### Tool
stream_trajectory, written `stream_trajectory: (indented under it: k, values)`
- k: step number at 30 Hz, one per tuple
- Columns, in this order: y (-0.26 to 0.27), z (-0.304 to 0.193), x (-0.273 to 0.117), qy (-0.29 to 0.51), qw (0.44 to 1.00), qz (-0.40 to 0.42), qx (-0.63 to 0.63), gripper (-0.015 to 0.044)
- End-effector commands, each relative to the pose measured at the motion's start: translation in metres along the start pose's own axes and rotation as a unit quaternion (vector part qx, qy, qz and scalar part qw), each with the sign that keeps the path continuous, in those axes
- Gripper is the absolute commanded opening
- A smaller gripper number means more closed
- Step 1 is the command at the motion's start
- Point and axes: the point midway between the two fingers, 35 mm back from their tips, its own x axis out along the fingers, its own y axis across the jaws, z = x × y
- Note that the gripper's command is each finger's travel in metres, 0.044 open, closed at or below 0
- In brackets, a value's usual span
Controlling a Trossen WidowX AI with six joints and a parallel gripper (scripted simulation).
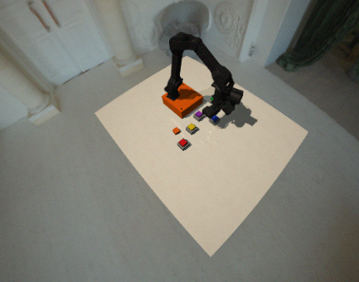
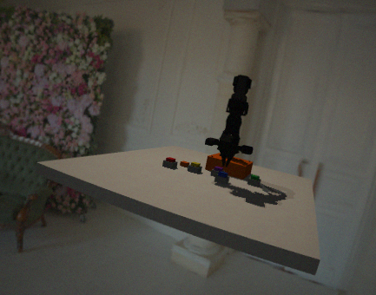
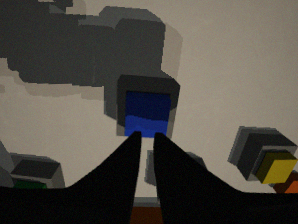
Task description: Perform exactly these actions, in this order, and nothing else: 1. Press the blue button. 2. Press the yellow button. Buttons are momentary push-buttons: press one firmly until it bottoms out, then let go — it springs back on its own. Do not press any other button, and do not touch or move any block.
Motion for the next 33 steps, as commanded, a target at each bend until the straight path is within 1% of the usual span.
stream_trajectory:
  k: [1, 7, 27, 33]
  values:
    - [0.000, 0.000, 0.000, -0.001, 1.000, -0.001, -0.002, 0.0020]
    - [0.000, 0.000, 0.003, -0.001, 1.000, -0.001, -0.002, 0.0020]
    - [-0.001, 0.000, 0.034, -0.001, 1.000, -0.001, -0.002, 0.0020]
    - [-0.001, 0.000, 0.035, -0.001, 1.000, -0.001, -0.002, 0.0020]
